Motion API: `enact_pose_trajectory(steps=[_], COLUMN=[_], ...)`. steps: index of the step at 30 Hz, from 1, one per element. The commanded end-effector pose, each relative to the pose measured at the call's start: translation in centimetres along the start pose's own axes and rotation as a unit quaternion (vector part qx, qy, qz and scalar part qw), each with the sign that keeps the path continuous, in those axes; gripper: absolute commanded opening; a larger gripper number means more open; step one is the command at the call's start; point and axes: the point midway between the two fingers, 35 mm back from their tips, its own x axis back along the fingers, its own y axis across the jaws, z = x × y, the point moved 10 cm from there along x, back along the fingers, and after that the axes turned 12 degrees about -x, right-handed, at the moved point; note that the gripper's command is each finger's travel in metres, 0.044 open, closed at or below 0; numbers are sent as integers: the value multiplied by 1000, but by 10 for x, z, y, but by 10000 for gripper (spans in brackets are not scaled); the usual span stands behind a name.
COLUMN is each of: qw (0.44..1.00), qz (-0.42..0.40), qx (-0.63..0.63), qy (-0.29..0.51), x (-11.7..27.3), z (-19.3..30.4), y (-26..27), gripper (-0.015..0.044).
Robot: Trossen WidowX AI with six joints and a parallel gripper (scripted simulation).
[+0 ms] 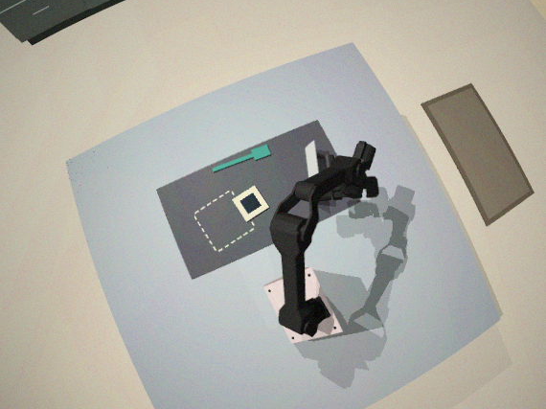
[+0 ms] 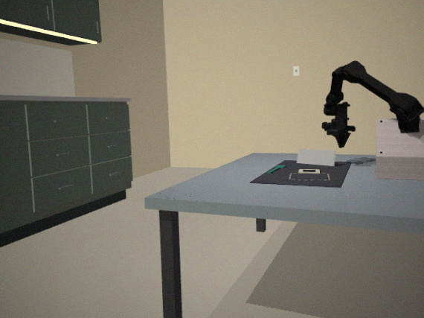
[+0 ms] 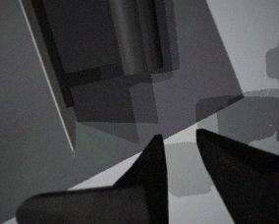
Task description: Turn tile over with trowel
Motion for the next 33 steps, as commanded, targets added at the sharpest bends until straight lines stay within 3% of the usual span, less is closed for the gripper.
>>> enact_pose_trajectory(steps=[1, 33], qw=[1000, 1000], qz=[-20, -22], qx=[10, 10], qy=[5, 7], x=[-3, -22], z=[0, 9], y=[-6, 34], gripper=[100, 100])
